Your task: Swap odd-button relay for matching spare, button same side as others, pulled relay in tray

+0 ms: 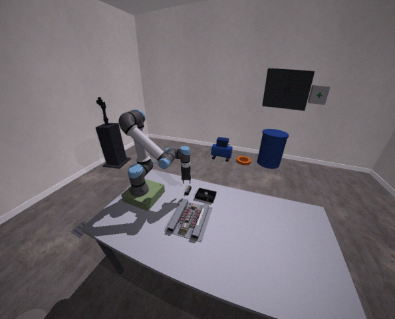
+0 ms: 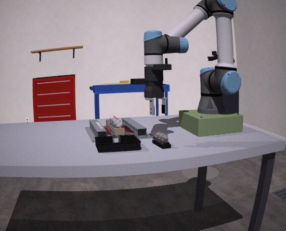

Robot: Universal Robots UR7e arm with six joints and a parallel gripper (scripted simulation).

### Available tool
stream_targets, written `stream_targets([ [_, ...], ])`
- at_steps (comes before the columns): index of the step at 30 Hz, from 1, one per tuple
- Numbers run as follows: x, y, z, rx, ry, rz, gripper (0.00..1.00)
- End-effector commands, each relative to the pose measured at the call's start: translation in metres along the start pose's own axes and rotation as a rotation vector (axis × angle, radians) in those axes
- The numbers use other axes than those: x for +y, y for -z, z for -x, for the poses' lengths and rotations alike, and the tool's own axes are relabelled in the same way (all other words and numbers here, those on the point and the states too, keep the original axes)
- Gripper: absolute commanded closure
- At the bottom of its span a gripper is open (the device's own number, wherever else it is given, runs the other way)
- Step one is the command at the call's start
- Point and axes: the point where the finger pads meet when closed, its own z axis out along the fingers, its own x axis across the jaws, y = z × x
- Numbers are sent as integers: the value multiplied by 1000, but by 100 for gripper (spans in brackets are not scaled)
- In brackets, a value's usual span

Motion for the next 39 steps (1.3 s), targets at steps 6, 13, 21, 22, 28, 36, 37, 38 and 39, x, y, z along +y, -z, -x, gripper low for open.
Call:
stream_targets([
  [6, 0, 0, 0, 1, -113, 4, 0],
  [13, 0, 0, 0, 1, -179, 4, 0],
  [21, 0, 0, 0, 1, -228, 5, 0],
  [22, 0, 0, 0, 1, -228, 5, 0],
  [28, 0, -6, 0, 1, -225, 4, 0],
  [36, 0, -30, 0, 1, -228, 5, 0],
  [37, 0, -30, 0, 1, -228, 5, 0],
  [38, 0, -30, 0, 1, -228, 5, 0],
  [39, 0, -30, 0, 1, -228, 5, 0],
])
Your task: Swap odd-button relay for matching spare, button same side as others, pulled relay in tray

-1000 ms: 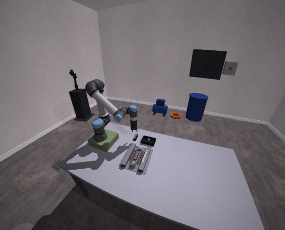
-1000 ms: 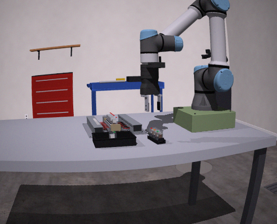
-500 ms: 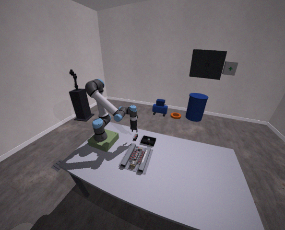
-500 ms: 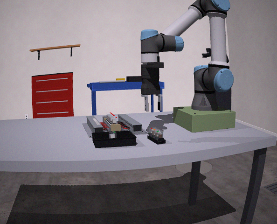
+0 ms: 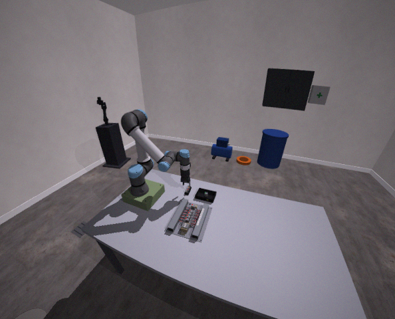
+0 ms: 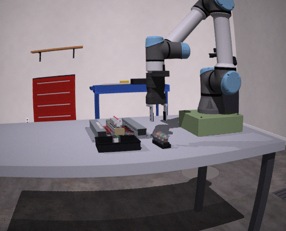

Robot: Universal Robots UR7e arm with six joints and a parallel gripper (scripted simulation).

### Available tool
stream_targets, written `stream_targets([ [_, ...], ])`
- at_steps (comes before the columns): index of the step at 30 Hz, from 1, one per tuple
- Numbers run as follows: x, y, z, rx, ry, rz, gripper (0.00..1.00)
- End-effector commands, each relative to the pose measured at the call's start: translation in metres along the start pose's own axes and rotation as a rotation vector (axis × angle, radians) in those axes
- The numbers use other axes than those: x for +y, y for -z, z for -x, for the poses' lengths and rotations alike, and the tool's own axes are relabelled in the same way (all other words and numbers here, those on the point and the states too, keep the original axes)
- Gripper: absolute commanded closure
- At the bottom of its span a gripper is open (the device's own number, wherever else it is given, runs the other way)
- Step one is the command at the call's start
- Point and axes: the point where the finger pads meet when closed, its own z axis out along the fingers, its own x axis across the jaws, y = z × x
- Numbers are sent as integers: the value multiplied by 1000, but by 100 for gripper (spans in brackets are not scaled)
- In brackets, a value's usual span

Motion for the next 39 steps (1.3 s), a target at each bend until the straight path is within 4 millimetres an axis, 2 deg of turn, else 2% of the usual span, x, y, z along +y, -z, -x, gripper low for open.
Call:
stream_targets([
  [1, 0, -3, -2, 4, 0, 0, 0],
  [5, 0, -3, -2, 4, 0, 0, 0],
  [10, 0, -48, -2, 4, 0, 0, 0],
  [39, 0, -50, -2, 4, 0, 0, 0],
])
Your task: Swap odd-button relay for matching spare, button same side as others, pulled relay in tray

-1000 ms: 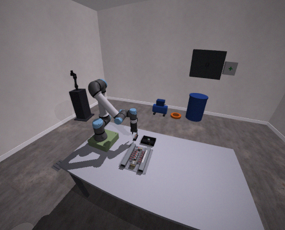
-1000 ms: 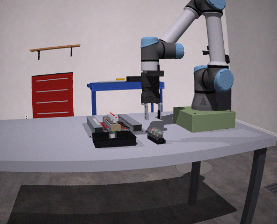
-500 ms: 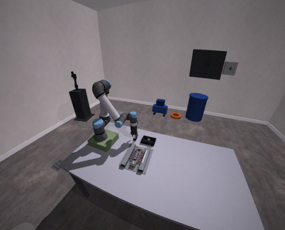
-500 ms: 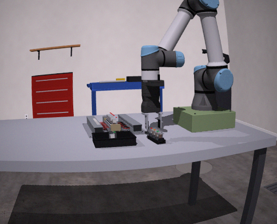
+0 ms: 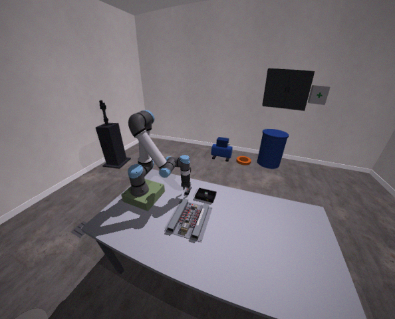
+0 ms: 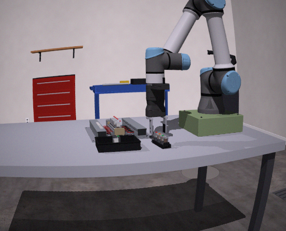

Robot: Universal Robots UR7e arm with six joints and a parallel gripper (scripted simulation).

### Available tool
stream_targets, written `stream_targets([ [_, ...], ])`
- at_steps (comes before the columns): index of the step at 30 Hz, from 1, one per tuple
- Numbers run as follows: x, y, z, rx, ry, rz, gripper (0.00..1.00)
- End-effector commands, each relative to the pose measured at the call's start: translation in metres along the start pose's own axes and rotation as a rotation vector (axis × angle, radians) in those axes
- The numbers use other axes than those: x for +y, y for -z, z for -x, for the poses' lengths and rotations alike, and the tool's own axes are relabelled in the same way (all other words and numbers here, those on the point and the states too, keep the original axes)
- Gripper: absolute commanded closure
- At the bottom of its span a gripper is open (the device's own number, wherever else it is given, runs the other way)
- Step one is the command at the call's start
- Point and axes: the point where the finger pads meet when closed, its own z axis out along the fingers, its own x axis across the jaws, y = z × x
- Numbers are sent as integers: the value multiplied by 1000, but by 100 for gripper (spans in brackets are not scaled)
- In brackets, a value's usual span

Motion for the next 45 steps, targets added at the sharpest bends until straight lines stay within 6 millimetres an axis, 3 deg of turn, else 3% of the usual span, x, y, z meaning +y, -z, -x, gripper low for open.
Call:
stream_targets([
  [1, 0, 1, 0, 1, 0, 0, 0],
  [45, 0, 10, 0, 1, 0, 0, 0],
])
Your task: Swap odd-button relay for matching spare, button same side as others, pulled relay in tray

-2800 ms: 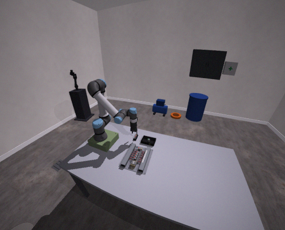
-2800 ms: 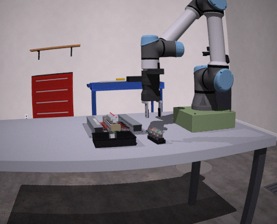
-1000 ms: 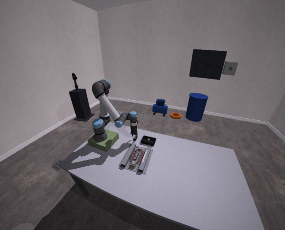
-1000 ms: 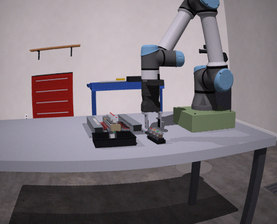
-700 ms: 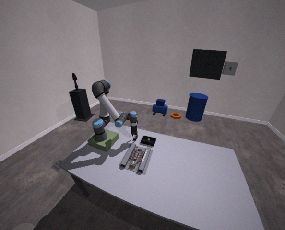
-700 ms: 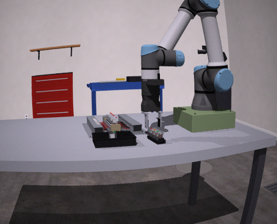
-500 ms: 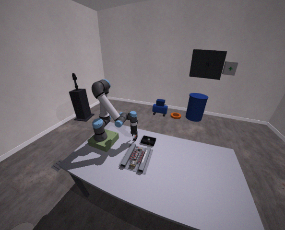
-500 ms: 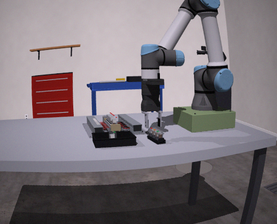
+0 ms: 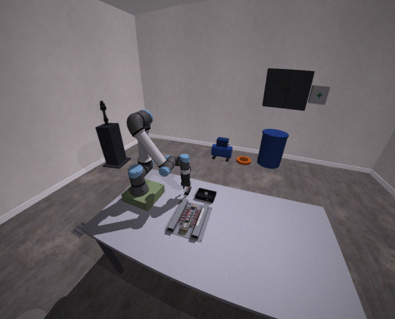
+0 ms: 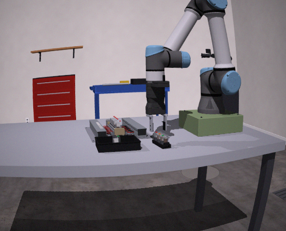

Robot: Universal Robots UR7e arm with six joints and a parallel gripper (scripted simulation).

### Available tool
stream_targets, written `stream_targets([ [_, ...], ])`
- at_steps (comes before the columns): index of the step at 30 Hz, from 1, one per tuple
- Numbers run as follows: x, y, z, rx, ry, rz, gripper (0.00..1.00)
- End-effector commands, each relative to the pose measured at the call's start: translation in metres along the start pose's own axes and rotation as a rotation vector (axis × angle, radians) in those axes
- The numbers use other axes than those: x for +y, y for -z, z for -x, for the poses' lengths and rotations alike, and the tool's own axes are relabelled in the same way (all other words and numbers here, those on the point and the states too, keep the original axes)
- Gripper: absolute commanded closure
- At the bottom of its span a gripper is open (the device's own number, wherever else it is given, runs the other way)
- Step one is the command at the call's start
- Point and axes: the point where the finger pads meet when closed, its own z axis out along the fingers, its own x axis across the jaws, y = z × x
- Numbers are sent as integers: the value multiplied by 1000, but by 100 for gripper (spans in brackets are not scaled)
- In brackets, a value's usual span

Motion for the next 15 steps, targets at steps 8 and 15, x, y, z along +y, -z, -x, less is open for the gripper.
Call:
stream_targets([
  [8, 0, -3, 0, 1, 0, 0, 0],
  [15, 0, -7, 0, 1, 0, 0, 0],
])
